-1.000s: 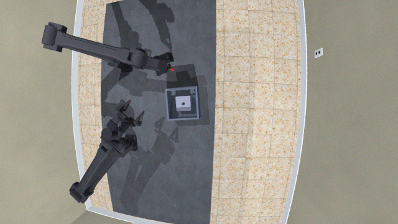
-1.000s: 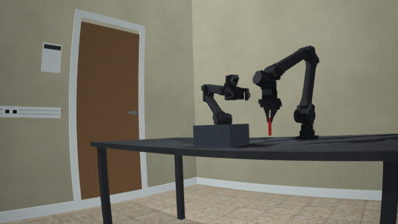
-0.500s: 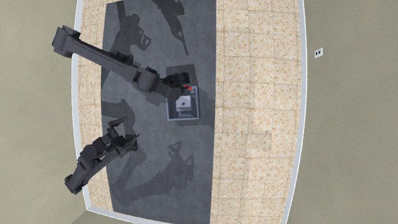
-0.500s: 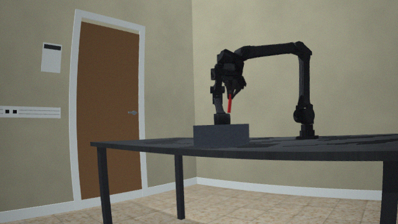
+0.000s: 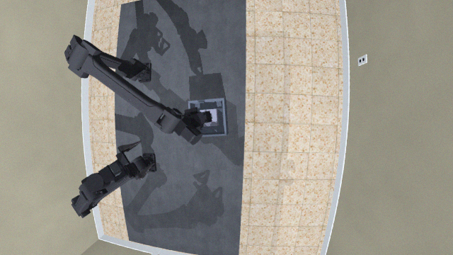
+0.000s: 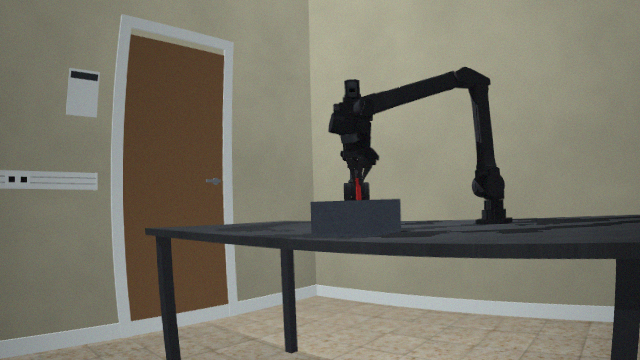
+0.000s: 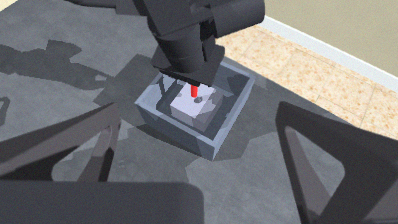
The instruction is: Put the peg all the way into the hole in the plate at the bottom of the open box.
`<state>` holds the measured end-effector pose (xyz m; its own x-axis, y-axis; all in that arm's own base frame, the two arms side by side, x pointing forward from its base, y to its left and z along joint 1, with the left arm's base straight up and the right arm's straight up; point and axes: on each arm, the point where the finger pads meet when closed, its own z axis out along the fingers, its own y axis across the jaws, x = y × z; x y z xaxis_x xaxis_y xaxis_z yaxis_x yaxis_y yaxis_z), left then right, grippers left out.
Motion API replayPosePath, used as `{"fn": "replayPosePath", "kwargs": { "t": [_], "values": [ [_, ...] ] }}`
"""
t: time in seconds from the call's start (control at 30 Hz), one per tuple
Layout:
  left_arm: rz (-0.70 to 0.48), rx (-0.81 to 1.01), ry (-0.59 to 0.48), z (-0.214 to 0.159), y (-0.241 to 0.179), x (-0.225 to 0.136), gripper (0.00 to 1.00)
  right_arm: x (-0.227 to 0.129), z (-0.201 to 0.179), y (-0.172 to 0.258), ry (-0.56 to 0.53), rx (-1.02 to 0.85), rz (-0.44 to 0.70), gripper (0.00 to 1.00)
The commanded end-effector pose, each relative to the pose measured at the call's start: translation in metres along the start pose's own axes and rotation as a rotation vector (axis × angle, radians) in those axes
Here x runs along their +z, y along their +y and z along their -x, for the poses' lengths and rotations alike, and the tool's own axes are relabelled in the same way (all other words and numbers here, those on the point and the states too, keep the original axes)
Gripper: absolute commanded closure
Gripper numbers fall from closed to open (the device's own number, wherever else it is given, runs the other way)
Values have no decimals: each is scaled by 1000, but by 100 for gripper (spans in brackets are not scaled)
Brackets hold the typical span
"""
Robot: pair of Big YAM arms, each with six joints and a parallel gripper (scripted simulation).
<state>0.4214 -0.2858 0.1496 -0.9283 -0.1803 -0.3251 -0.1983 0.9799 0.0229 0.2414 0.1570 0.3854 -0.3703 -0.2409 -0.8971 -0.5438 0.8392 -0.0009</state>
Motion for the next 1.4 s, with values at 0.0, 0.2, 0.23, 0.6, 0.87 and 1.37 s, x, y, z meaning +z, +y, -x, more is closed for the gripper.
{"fn": "replayPosePath", "kwargs": {
  "t": [0.0, 0.2, 0.23, 0.6, 0.87, 1.37],
  "values": [
    [-48, -40, -49, 29, -14, -31, 93, -19, 34, -4, -69, 6, -10, 0],
    [-28, -41, -33, 20, -10, -2, 93, -10, 20, 0, -41, 1, 0, 0],
    [-29, -37, -33, 18, -11, 0, 93, -10, 20, 0, -41, 1, 0, 0],
    [-17, -41, -22, 8, -8, 12, 93, -10, 20, 0, -41, 1, 0, 0],
    [-12, -35, -12, 2, -6, 18, 93, -10, 20, 0, -41, 1, 0, 0],
    [-8, -26, -4, -11, -7, 42, 93, -10, 20, 0, -41, 1, 0, 0]
  ]
}}
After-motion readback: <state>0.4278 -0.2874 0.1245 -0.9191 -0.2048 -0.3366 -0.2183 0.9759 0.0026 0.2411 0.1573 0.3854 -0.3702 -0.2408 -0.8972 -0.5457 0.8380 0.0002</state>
